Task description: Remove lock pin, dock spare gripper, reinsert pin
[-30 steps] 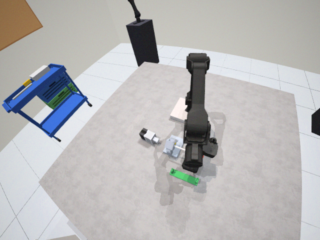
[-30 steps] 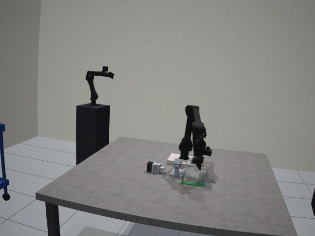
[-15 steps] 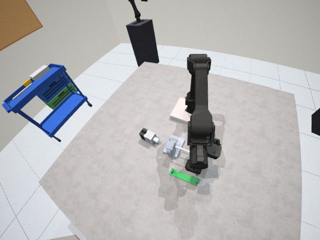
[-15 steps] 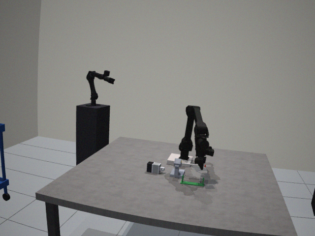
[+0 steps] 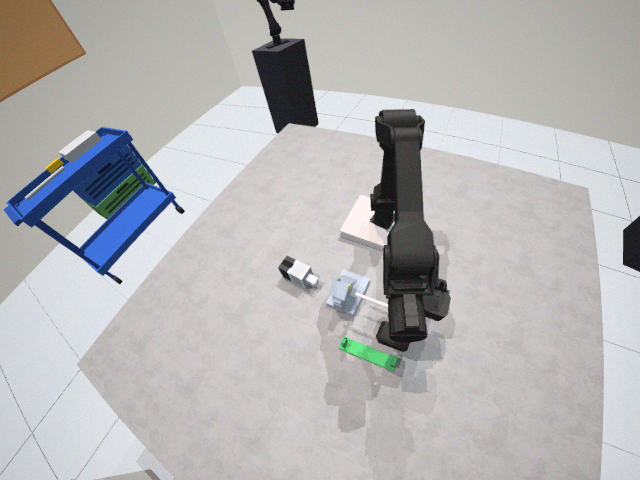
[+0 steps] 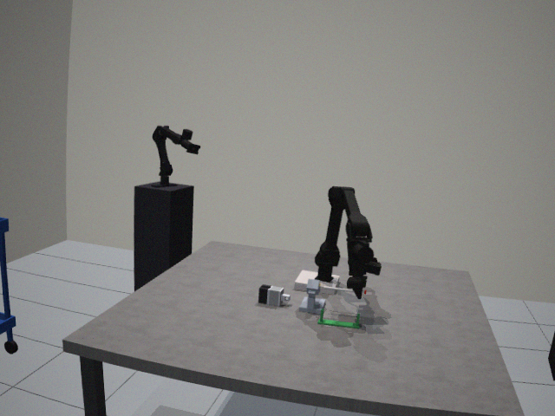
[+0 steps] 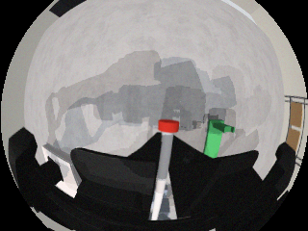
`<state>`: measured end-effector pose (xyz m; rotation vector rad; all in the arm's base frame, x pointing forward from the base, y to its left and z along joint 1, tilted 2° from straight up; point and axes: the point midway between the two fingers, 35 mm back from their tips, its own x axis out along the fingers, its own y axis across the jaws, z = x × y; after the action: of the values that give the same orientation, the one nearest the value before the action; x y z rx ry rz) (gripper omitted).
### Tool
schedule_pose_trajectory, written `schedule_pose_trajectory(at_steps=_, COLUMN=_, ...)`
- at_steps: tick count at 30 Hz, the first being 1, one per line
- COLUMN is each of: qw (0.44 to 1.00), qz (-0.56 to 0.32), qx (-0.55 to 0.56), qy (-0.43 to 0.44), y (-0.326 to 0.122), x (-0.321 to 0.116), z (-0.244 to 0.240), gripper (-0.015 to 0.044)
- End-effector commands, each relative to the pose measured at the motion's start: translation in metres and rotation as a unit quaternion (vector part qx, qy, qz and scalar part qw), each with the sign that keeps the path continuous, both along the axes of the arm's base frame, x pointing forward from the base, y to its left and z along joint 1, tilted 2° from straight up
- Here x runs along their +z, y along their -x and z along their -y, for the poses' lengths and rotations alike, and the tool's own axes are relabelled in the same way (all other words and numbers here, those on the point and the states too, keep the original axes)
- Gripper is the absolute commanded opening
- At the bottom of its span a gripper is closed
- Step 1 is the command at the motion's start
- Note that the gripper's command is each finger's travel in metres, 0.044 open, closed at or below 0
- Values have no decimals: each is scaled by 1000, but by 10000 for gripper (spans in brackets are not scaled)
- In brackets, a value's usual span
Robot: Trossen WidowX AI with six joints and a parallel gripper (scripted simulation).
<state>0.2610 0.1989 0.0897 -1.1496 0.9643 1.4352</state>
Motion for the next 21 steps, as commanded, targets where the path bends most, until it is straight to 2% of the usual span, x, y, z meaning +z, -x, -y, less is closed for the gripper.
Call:
schedule_pose_trajectory(at_steps=1, qw=1000, qz=1, qx=-2, qy=2, y=-1, x=2, z=-3, gripper=0)
schedule_pose_trajectory(at_steps=21, qw=1000, qz=-6, qx=0, qy=4, y=3, x=25, z=-6, gripper=0)
